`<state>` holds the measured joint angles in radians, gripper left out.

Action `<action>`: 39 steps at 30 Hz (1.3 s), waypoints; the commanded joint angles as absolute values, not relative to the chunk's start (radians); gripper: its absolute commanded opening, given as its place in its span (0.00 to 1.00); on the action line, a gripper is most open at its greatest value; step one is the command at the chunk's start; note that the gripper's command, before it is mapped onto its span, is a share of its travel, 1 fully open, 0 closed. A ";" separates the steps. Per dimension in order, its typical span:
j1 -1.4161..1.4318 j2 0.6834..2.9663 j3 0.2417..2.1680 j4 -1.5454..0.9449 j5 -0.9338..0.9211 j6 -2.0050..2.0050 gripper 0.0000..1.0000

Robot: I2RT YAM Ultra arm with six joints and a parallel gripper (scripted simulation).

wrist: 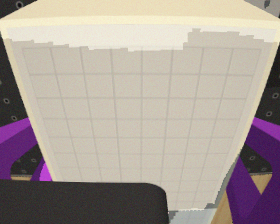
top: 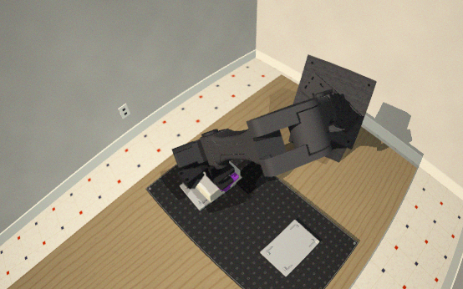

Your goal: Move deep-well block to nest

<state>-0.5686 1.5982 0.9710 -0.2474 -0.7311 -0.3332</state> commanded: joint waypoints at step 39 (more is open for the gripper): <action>-0.244 1.265 0.754 -0.180 -0.482 -0.029 0.00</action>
<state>-0.2558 1.2850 0.7555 -0.1799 -0.5098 -0.0597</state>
